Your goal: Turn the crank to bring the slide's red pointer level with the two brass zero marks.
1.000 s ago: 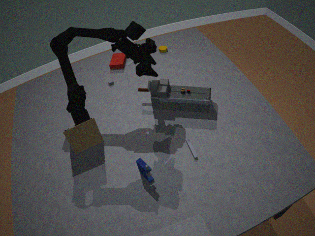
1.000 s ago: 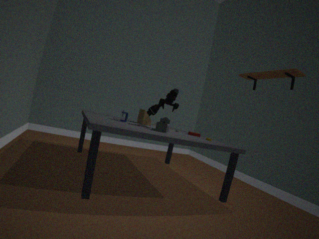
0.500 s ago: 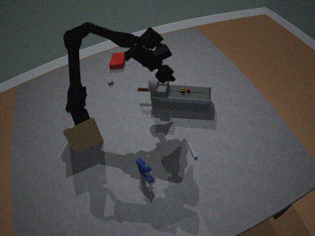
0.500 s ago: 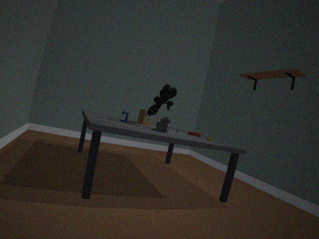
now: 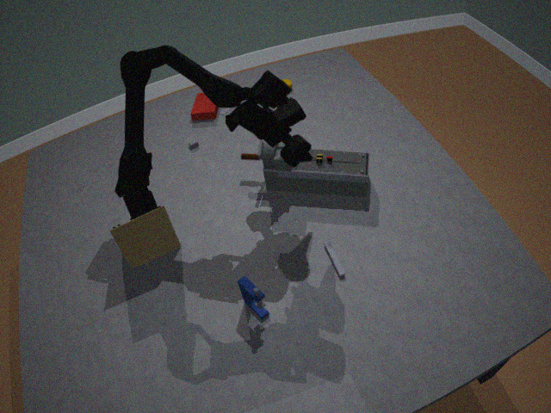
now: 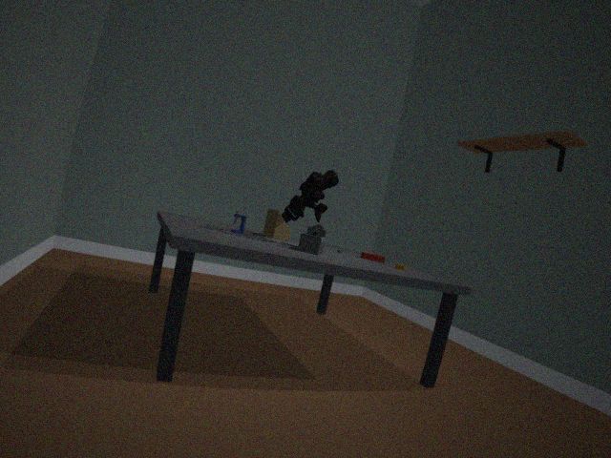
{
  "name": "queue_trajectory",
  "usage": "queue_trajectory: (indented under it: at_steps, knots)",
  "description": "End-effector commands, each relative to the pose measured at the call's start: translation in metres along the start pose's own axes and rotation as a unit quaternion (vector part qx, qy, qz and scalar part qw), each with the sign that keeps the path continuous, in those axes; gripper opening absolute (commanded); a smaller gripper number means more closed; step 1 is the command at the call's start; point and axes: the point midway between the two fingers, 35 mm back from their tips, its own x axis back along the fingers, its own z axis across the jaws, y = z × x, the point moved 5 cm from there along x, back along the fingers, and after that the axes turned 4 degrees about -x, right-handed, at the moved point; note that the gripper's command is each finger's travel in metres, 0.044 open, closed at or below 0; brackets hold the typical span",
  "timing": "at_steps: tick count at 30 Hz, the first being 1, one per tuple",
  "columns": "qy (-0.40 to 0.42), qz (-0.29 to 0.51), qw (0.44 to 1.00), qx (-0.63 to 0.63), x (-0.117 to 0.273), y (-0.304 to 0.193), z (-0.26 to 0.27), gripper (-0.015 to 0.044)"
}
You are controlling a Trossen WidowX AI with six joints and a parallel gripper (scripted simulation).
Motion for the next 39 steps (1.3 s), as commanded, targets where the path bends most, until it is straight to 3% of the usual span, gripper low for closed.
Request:
queue_trajectory:
  at_steps: [1, 15, 26, 39]
  knots:
    - [-0.004, -0.005, 1.000, -0.002, -0.001, -0.001, -0.001, 0.0440]
    - [-0.004, -0.005, 1.000, -0.002, 0.000, 0.000, -0.002, 0.0440]
    - [-0.003, -0.004, 1.000, 0.000, 0.041, 0.031, -0.001, 0.0440]
    - [-0.092, 0.009, 0.989, -0.117, 0.050, 0.017, 0.068, 0.0440]
